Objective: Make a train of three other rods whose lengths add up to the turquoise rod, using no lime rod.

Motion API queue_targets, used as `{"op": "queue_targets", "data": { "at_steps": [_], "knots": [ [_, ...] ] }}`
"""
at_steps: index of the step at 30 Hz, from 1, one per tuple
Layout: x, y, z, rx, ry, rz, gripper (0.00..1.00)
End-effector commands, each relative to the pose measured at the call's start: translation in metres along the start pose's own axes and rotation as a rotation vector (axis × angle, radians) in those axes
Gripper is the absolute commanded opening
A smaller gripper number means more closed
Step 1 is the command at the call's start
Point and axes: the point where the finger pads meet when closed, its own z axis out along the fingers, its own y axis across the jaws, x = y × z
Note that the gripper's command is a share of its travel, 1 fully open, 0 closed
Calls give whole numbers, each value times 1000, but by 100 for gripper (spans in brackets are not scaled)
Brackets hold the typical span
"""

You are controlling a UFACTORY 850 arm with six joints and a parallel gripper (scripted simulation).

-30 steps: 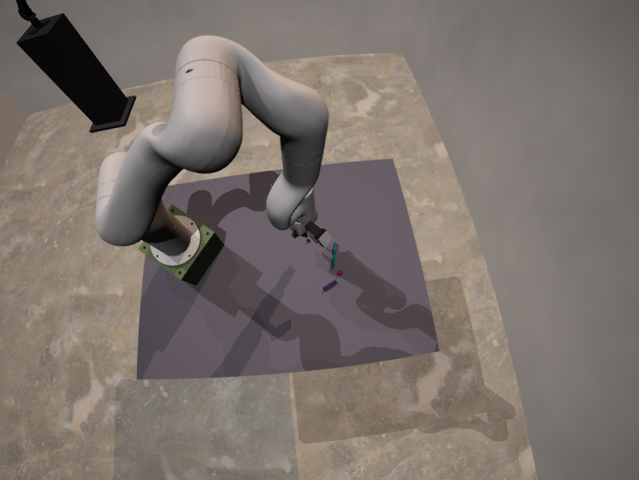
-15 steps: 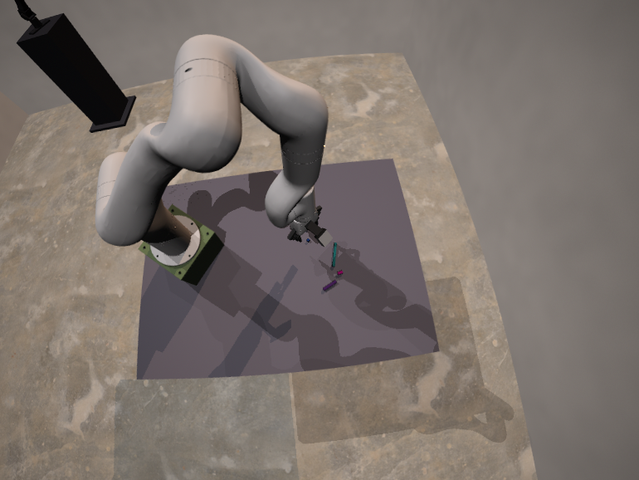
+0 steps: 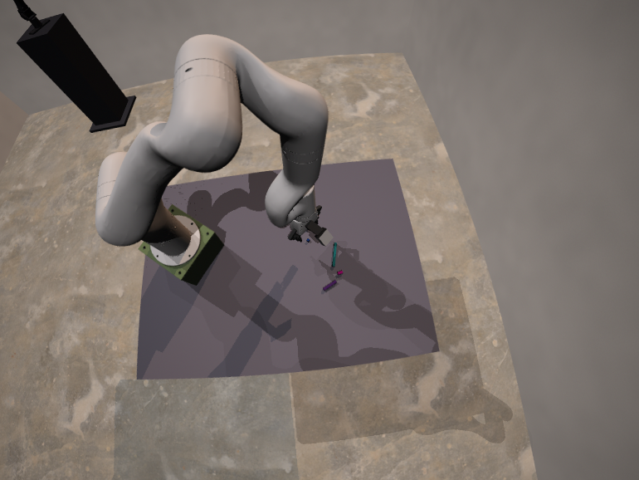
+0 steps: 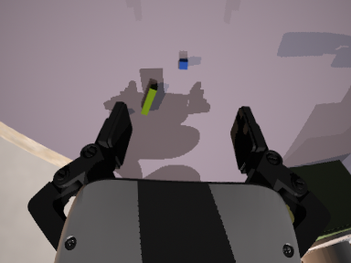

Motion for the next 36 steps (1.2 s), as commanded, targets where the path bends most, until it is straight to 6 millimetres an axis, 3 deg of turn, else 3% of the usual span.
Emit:
{"op": "queue_targets", "data": {
  "at_steps": [1,36],
  "knots": [
    [-2,-4,0,0,1,-62,100],
    [-44,-60,13,-1,4,-1141,100]
  ]
}}
